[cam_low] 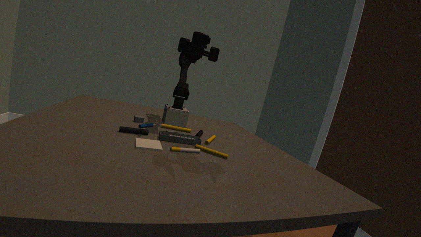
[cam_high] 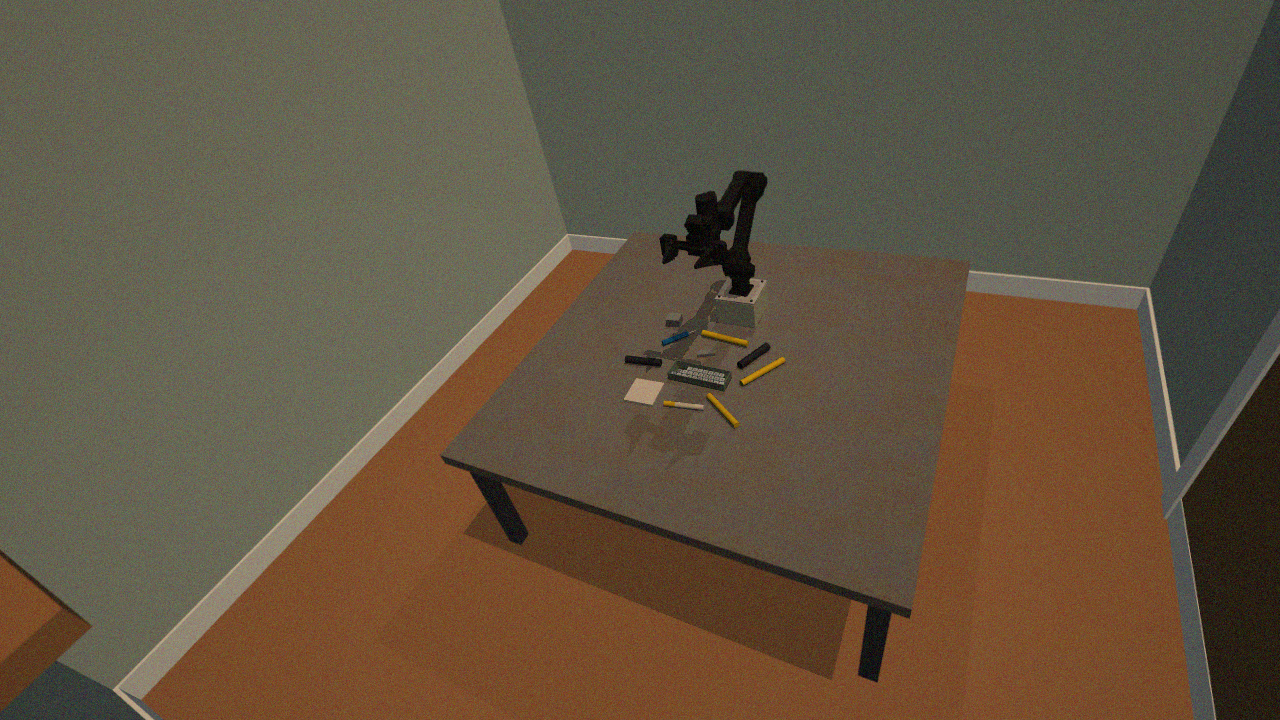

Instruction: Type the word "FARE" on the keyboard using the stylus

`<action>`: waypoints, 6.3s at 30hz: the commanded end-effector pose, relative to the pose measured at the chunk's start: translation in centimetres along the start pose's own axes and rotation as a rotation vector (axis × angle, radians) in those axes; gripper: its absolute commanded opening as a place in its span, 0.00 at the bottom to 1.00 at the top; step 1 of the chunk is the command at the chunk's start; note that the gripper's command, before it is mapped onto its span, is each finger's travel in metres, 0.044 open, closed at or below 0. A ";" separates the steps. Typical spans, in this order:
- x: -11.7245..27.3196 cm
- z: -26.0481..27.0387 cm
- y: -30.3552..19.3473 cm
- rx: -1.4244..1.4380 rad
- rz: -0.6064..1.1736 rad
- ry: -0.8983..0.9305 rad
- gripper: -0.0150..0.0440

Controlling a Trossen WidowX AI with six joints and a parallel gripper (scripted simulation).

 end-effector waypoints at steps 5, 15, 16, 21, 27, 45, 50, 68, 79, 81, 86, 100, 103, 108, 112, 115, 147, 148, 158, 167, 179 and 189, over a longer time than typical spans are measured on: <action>-3.3 1.1 -2.7 -0.017 0.235 0.061 0.78; -9.5 5.2 -12.7 -0.027 0.915 0.204 0.33; -9.8 5.6 -13.8 -0.025 0.984 0.215 0.29; -10.6 7.8 -19.4 -0.002 1.328 0.262 0.25; -10.3 9.3 -23.2 0.026 1.570 0.284 0.25; -10.6 4.4 -24.0 0.029 1.570 0.281 0.25; -10.6 3.4 -24.2 0.029 1.570 0.280 0.25; -10.8 -2.5 -25.1 0.033 1.571 0.277 0.25; -7.9 -0.2 -24.7 0.032 1.573 0.278 0.25; -7.9 -0.2 -24.7 0.032 1.573 0.278 0.25; -7.9 0.1 -24.7 0.032 1.573 0.278 0.25; -7.7 6.8 -23.6 0.027 1.572 0.283 0.25; -7.8 6.6 -22.7 0.027 1.572 0.283 0.25; -7.8 5.8 -17.7 0.027 1.572 0.283 0.25; -7.9 5.9 -17.9 0.029 1.569 0.285 0.25; -7.9 5.9 -18.2 0.030 1.566 0.287 0.25; -7.4 -1.5 -21.0 0.582 1.498 0.995 0.51; -7.2 -2.2 -21.2 0.625 1.475 1.068 0.51; -4.8 -8.8 -23.8 0.959 1.047 1.752 0.51; -2.5 -12.4 -25.1 1.104 0.601 2.074 0.51; -0.3 -15.4 -26.1 1.230 0.132 2.252 0.51; -0.3 -15.4 -26.1 1.230 0.131 2.252 0.51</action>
Point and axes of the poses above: the point midway between the two fingers, 35 mm back from their tips, its own x axis back along the fingers, its own z axis across the jaws, y = z × x, the point moved 10 cm from there along x, back along the fingers, and after that the axes turned 9 degrees about x, right-handed, at the moved point
